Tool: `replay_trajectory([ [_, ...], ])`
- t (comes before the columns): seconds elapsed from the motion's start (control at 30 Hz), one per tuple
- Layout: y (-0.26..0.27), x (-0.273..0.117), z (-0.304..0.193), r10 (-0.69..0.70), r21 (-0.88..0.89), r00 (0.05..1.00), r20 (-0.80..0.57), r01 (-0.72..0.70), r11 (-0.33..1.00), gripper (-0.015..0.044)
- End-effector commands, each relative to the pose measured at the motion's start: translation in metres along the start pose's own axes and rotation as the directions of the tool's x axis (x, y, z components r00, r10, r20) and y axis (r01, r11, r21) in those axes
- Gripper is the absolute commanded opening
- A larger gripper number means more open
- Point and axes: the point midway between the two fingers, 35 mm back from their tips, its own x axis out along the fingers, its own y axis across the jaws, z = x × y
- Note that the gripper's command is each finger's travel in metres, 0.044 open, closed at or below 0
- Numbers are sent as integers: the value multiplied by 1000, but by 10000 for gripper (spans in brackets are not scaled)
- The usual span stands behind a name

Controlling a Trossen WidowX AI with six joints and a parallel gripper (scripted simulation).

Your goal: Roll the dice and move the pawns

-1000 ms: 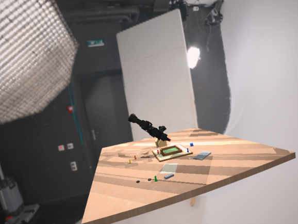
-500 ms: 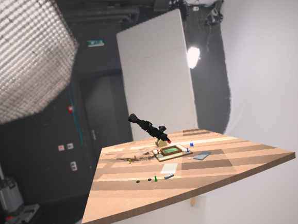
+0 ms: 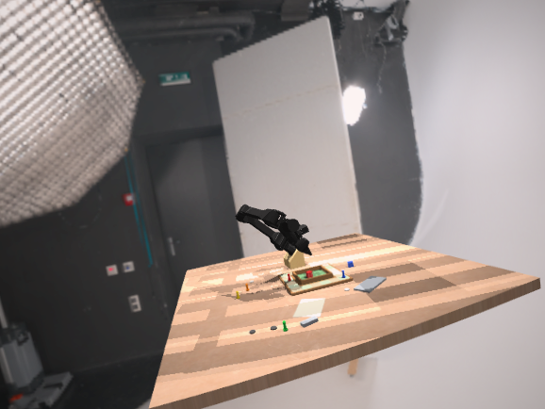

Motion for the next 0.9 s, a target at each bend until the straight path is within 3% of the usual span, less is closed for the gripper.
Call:
replay_trajectory([
  [0.0,2,21,2,15,-1,945,-327,-16,1000,440],
  [0.1,-4,25,5,-70,-41,836,-543,58,998,440],
  [0.2,-5,25,5,-79,-46,827,-557,65,997,440],
  [0.27,1,28,6,-36,-38,869,-493,20,999,440],
  [0.33,0,30,10,-37,6,869,-493,46,999,387],
  [0.47,-7,49,40,-42,258,867,-497,194,946,282],
  [0.63,-9,77,79,-49,550,862,-505,365,751,275],
  [0.87,5,123,128,-60,803,852,-520,512,305,275],
])
